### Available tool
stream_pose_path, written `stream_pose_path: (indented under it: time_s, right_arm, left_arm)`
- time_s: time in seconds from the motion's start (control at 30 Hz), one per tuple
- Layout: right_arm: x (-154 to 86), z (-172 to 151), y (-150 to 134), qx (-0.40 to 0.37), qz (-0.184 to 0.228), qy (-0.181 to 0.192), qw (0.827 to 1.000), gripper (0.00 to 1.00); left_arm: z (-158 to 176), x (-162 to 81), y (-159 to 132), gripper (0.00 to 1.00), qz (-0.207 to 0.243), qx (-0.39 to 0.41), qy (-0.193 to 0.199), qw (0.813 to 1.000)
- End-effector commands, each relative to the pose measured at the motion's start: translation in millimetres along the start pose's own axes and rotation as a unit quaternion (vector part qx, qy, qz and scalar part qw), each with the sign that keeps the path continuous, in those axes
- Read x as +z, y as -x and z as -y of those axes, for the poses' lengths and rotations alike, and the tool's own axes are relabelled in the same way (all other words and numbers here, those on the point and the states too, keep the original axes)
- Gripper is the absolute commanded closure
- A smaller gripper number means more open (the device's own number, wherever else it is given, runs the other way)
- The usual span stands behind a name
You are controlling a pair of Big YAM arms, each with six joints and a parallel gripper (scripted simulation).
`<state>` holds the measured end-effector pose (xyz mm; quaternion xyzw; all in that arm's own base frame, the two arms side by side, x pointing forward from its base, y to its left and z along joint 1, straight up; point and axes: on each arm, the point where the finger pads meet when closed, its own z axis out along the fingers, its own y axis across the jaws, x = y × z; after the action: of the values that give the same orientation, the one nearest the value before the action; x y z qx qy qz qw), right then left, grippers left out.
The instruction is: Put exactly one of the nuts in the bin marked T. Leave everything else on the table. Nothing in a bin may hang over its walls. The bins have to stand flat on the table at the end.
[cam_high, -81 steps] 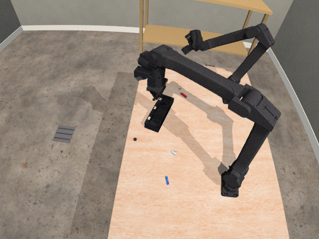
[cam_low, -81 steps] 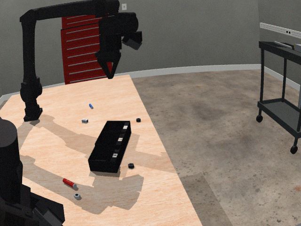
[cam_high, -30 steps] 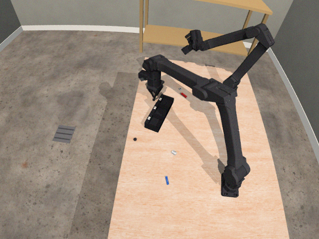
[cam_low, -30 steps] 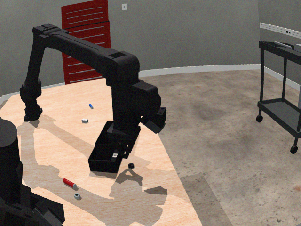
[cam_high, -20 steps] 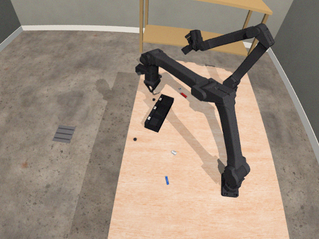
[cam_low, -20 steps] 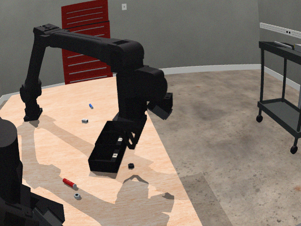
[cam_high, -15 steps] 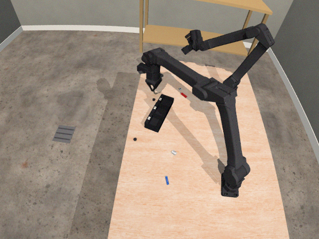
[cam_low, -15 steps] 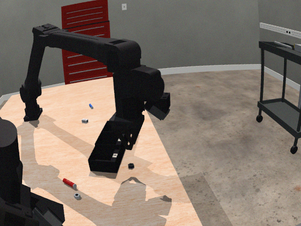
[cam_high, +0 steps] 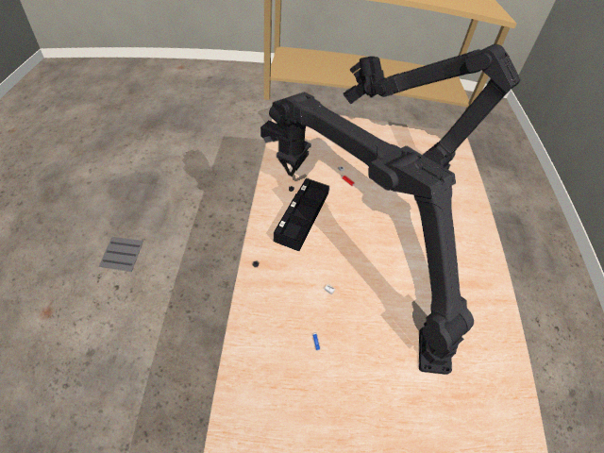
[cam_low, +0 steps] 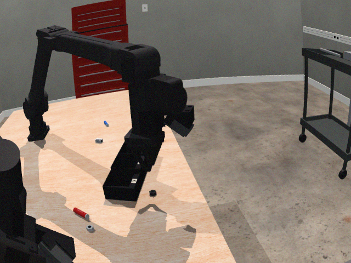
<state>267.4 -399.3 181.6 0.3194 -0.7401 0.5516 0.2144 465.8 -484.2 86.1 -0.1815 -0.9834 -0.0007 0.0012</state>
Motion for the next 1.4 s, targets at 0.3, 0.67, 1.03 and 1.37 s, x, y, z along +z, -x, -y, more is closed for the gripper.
stream_pose_path:
  time_s: [0.3, 0.67, 1.03, 1.37]
  right_arm:
    - [3, 1, -7, 0.006, -0.007, 0.002, 1.0, 0.0]
    - [3, 1, -7, 0.006, -0.007, 0.002, 1.0, 0.0]
    - [3, 1, -7, 0.006, -0.007, 0.002, 1.0, 0.0]
    - [3, 1, -7, 0.006, -0.007, 0.002, 1.0, 0.0]
  left_arm:
    - [0, -22, 1, 0.7, 0.023, -0.002, -0.011, 1.0]
    - [4, -21, -1, 0.7, 0.023, -0.003, -0.011, 1.0]
    - [2, -20, 0, 0.7, 0.023, -0.004, -0.011, 1.0]
    - [1, -19, 0, 0.7, 0.023, -0.004, -0.011, 1.0]
